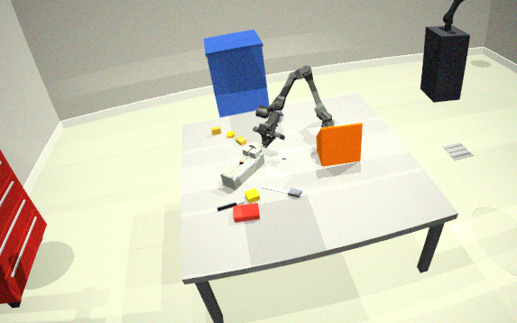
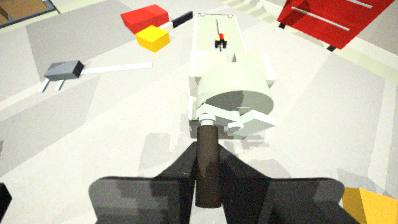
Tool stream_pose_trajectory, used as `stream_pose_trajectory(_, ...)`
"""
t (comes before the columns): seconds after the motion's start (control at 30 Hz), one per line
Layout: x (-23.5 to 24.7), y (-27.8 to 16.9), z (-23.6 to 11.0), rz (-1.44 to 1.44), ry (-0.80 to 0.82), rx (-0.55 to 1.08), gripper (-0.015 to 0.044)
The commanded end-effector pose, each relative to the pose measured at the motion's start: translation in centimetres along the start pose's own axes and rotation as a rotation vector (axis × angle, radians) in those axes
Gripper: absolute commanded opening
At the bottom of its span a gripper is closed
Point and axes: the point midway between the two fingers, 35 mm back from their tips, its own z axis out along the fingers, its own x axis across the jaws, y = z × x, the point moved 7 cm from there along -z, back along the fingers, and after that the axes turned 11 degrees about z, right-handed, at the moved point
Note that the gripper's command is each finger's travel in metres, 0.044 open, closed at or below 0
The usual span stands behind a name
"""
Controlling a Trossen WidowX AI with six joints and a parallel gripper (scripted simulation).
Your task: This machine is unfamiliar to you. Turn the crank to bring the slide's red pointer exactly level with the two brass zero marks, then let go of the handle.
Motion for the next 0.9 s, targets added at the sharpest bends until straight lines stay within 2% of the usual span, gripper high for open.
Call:
stream_pose_trajectory(0.0, -0.27, 0.57, -0.65, -0.002, -0.005, -0.014, 0.0000)
stream_pose_trajectory(0.87, -0.80, 0.98, -1.01, -0.002, -0.006, -0.014, 0.0000)
